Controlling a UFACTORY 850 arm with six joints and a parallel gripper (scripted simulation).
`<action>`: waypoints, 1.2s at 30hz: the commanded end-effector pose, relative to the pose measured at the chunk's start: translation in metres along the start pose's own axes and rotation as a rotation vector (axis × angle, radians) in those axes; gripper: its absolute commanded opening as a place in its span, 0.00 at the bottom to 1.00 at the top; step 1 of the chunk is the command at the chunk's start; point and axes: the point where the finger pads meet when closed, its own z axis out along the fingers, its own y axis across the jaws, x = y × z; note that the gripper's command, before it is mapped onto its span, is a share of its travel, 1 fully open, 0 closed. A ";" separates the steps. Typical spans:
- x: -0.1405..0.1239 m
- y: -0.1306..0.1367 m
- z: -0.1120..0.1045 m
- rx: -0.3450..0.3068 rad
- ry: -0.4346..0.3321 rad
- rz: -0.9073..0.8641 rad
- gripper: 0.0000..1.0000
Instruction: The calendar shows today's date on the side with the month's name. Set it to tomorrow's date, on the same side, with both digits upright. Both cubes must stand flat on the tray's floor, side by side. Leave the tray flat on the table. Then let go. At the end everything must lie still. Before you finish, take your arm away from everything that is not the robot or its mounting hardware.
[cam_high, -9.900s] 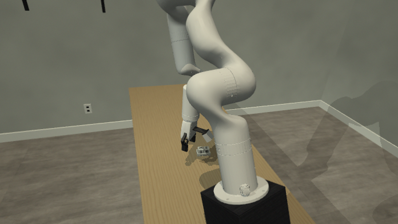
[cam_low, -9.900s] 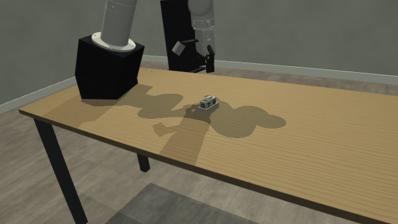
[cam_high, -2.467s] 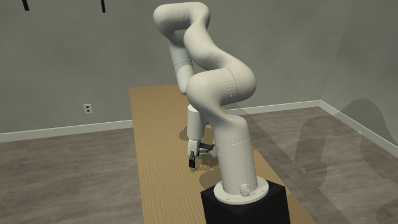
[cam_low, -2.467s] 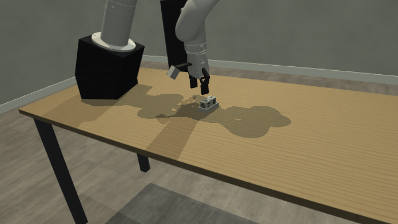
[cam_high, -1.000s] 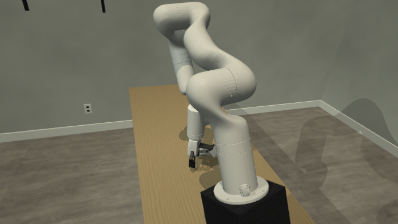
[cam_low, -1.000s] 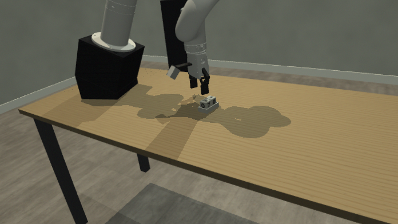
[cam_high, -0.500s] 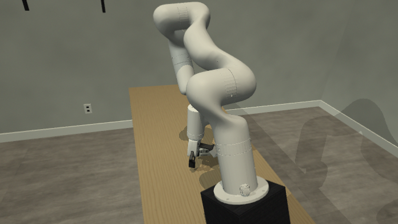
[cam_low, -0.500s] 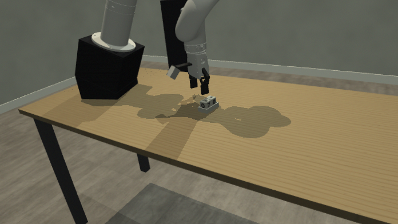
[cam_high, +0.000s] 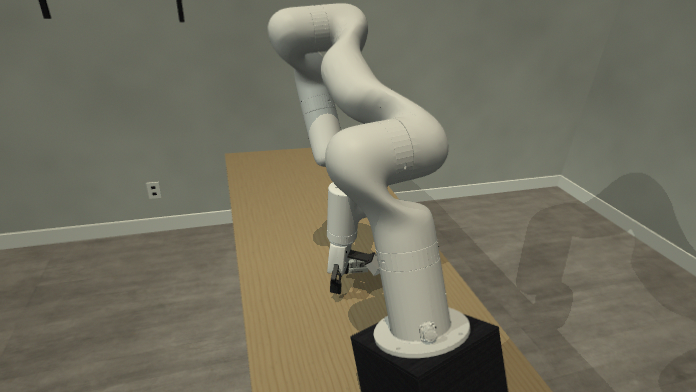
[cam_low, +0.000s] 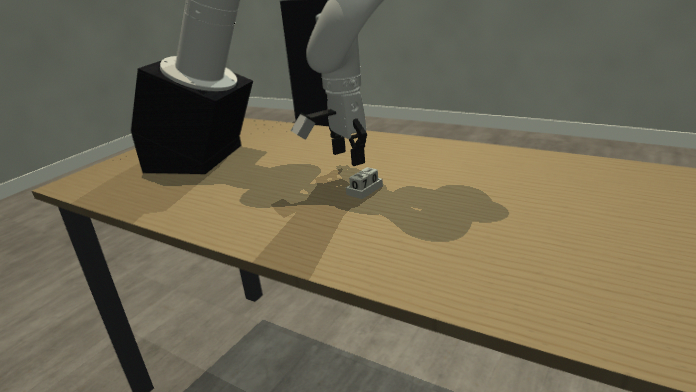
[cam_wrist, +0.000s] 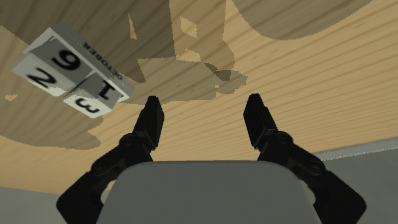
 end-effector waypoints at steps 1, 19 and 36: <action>0.000 0.000 0.000 0.000 0.000 0.000 1.00; 0.000 0.000 -0.025 0.000 0.000 0.000 1.00; -0.007 -0.029 -0.025 0.000 0.000 0.000 1.00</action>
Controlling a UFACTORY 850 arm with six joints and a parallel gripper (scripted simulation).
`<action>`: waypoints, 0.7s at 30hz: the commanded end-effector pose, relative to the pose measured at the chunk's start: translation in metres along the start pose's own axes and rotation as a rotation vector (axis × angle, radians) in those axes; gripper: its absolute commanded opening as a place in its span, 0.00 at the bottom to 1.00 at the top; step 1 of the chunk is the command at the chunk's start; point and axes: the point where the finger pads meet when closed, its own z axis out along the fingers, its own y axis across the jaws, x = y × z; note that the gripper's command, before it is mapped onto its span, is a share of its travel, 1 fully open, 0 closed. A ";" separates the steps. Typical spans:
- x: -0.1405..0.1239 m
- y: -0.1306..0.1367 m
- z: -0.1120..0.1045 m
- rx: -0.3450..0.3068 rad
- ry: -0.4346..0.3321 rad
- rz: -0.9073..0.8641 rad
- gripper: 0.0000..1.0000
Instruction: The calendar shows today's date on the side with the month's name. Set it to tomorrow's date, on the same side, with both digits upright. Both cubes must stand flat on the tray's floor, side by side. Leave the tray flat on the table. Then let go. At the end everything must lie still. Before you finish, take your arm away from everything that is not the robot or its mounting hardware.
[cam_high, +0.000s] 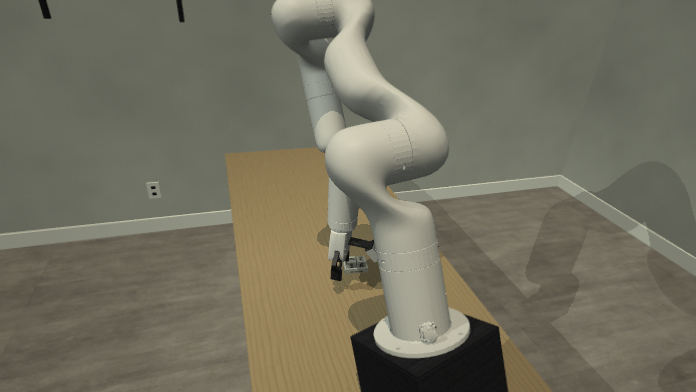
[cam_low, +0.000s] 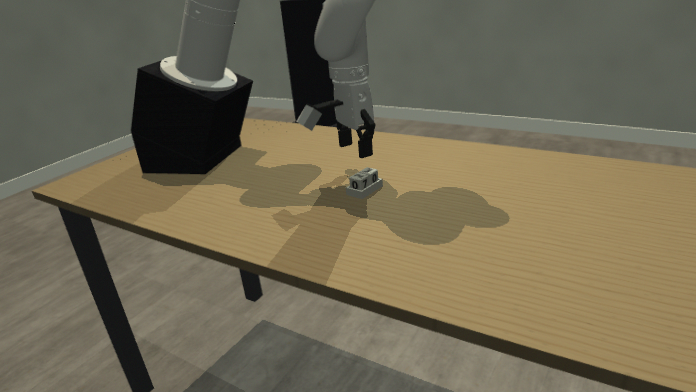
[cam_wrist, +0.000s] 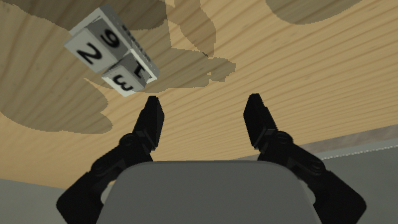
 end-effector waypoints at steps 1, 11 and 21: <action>-0.001 -0.005 0.000 -0.001 0.000 0.000 1.00; -0.007 -0.029 0.000 -0.001 0.000 0.000 1.00; -0.007 -0.029 0.000 -0.001 0.000 0.000 1.00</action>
